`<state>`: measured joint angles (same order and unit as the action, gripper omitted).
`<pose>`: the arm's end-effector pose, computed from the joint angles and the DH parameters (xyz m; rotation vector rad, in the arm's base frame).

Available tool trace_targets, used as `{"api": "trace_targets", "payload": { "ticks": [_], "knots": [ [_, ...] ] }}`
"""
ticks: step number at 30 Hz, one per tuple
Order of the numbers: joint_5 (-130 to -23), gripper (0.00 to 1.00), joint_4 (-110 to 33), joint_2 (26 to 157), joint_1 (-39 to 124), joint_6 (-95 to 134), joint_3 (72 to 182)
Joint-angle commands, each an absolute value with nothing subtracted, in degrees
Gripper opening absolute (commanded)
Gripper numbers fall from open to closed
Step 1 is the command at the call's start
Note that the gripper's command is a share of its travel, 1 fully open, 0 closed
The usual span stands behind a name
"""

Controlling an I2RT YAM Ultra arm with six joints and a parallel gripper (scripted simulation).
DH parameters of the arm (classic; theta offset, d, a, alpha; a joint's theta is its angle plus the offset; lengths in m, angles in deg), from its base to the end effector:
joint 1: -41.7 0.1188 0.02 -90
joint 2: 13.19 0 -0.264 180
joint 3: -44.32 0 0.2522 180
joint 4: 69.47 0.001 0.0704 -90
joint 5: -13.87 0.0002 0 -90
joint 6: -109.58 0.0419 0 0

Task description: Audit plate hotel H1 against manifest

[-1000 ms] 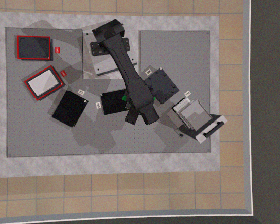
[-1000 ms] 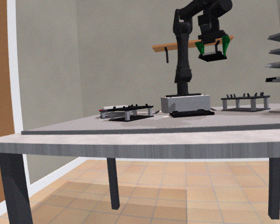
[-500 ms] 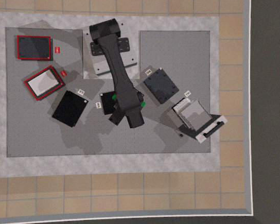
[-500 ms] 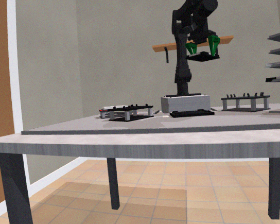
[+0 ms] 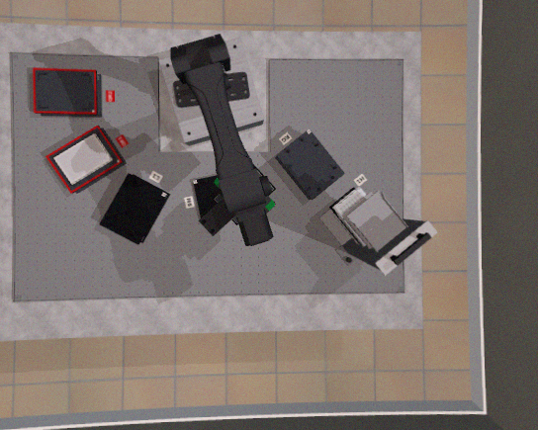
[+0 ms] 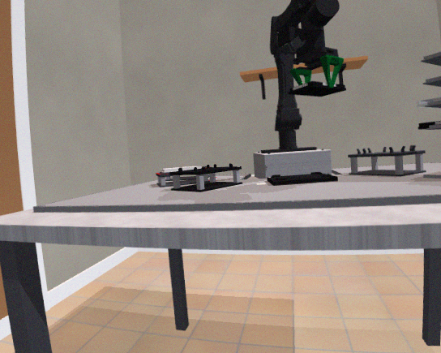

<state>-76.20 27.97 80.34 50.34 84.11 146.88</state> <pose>0.2848 0.0443 0.3096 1.4620 2.7561 0.0273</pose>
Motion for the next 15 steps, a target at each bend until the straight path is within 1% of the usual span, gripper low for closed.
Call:
{"api": "trace_targets", "payload": {
  "ticks": [1, 15],
  "knots": [
    [-76.2, 0.86, 27.9, 78.8, 48.7, 88.3, 146.7],
    [-76.5, 0.86, 27.7, 76.9, 40.6, 96.3, 144.7]
  ]
}}
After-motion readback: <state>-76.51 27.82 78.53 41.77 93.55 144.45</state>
